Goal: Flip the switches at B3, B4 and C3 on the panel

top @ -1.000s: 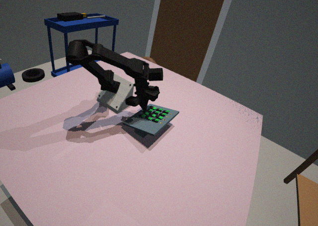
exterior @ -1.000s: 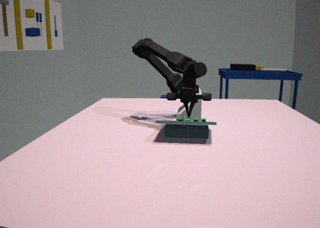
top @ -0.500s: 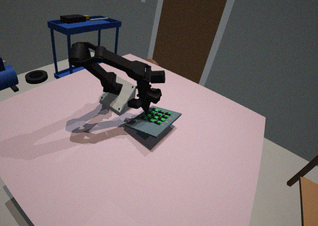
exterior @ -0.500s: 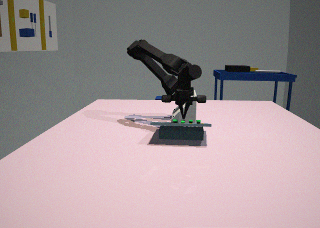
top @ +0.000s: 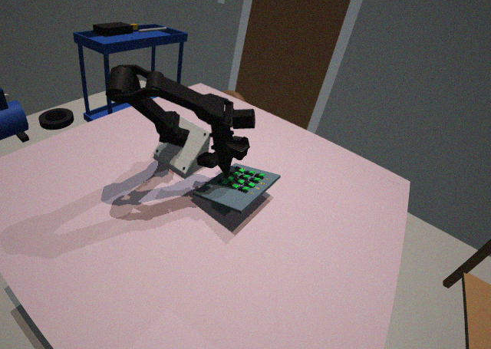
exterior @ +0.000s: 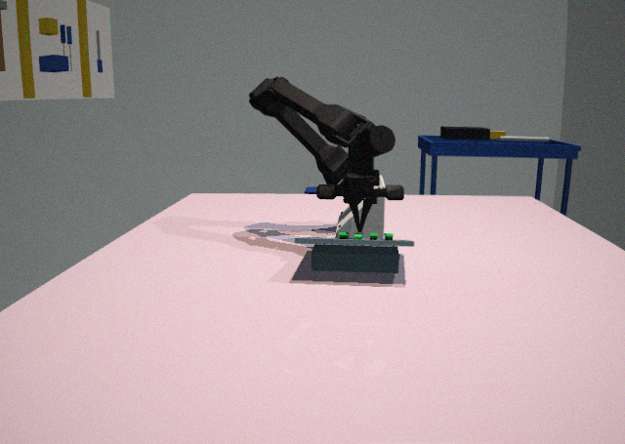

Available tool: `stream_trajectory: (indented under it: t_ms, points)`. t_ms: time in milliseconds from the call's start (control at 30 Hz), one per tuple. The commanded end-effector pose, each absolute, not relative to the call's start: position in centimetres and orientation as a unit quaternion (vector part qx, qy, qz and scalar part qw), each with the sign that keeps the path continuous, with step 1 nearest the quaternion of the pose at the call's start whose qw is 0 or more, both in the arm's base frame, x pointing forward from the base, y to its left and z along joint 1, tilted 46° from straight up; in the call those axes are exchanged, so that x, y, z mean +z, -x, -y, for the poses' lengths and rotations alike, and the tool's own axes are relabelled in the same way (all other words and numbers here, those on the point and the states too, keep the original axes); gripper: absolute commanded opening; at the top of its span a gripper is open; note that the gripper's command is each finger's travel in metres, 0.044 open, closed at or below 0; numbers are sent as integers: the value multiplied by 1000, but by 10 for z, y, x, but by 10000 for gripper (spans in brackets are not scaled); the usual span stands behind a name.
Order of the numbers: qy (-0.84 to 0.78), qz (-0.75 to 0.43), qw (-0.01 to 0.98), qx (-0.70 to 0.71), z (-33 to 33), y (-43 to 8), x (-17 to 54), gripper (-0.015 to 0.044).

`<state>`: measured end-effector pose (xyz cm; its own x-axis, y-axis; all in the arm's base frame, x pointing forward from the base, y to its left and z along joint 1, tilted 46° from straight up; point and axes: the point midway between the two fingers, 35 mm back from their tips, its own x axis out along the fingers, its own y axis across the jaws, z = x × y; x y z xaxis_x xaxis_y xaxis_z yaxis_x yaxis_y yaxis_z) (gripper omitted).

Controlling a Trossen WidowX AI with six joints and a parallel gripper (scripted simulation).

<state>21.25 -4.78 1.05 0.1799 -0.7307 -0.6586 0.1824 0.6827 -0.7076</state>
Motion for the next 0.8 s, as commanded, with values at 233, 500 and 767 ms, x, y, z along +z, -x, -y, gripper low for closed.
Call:
stream_trajectory:
  t_ms: [233,500,767]
  points:
    - [249,-558,727,-314,50,-212,9,0]
    - [249,-558,727,-314,50,-212,9,0]
    - [249,-558,727,-314,51,-212,8,0]
